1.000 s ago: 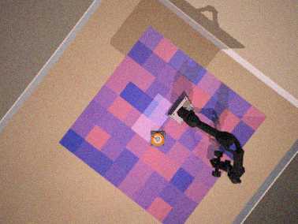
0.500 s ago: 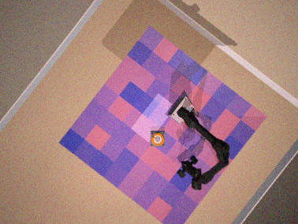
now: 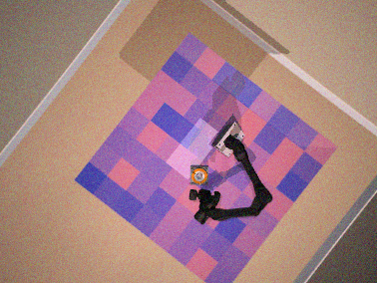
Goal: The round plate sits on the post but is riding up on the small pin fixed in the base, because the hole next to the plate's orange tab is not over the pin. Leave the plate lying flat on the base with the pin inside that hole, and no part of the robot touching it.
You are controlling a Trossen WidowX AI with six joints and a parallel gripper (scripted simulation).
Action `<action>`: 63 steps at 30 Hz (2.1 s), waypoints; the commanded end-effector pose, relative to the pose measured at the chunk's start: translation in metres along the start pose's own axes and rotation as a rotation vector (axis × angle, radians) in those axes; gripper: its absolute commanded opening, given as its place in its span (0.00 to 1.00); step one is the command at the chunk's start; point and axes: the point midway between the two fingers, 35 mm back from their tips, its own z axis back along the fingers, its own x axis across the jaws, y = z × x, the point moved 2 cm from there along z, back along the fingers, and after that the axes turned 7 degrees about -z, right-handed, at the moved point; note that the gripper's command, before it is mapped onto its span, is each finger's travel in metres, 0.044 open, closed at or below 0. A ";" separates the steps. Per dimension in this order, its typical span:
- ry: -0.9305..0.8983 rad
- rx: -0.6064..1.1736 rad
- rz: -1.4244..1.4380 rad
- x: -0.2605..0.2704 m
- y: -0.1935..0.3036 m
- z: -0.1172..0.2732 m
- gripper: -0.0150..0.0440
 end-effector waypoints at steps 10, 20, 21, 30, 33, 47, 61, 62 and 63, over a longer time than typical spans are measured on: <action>-0.225 -0.074 -0.514 -0.095 0.072 -0.013 0.25; -0.226 -0.074 -0.514 -0.088 0.066 -0.051 0.25; -0.227 -0.074 -0.514 -0.086 0.066 -0.056 0.25; -0.228 -0.074 -0.514 -0.086 0.069 -0.060 0.25; -0.227 -0.074 -0.514 -0.085 0.074 -0.061 0.25; -0.227 -0.073 -0.515 -0.084 0.089 -0.064 0.25; -0.227 -0.073 -0.515 -0.080 0.101 -0.064 0.25; -0.227 -0.073 -0.515 -0.079 0.102 -0.064 0.25; -0.227 -0.072 -0.515 -0.079 0.103 -0.064 0.25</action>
